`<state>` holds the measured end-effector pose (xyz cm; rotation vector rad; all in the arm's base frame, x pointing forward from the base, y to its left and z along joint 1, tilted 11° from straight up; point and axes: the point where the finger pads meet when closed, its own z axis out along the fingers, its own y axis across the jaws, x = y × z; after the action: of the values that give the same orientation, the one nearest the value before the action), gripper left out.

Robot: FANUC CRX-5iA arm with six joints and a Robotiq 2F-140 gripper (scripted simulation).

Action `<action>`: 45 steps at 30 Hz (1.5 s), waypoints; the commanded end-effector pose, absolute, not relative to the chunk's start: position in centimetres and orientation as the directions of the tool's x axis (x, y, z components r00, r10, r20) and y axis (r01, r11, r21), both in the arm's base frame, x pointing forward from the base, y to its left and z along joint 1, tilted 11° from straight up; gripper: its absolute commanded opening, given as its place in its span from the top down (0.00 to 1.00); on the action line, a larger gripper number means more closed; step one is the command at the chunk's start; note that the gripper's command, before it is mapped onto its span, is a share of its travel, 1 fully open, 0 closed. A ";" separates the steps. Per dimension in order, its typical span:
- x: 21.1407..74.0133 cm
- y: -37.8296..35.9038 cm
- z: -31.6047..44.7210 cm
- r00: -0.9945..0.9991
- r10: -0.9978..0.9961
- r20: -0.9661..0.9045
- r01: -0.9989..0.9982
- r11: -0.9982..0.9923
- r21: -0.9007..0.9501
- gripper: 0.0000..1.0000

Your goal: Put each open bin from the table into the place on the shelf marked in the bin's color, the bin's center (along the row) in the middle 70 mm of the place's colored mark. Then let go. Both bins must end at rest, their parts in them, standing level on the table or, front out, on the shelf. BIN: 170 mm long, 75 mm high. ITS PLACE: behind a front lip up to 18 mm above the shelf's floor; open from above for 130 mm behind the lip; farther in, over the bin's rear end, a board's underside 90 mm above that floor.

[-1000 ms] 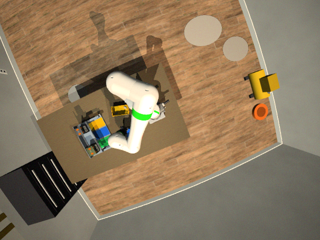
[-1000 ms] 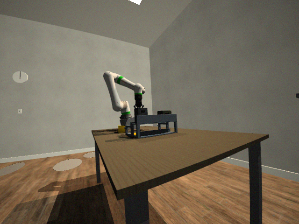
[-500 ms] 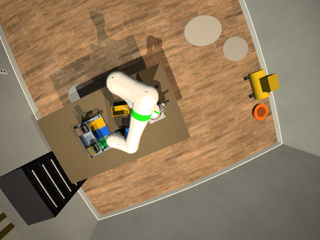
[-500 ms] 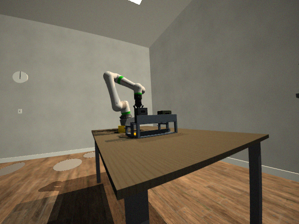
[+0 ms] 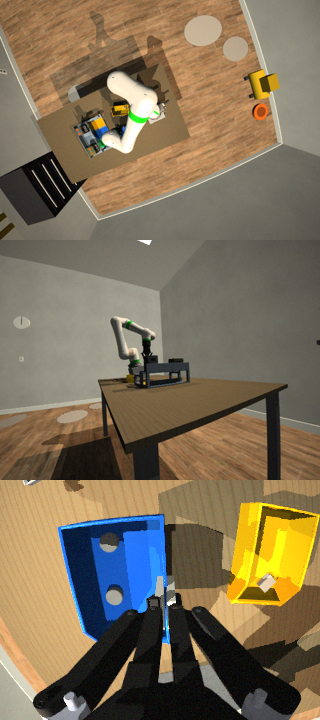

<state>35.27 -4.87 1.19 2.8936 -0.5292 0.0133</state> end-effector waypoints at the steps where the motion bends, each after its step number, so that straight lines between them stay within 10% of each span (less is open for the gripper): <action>1: 36.0 -5.9 1.4 0.944 -0.326 0.039 -0.327 -0.925 0.194 1.00; 45: 41.2 -13.4 2.8 0.987 -0.158 0.004 -0.156 -0.968 0.198 1.00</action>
<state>41.14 -13.35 2.74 2.9335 -0.2354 -0.0177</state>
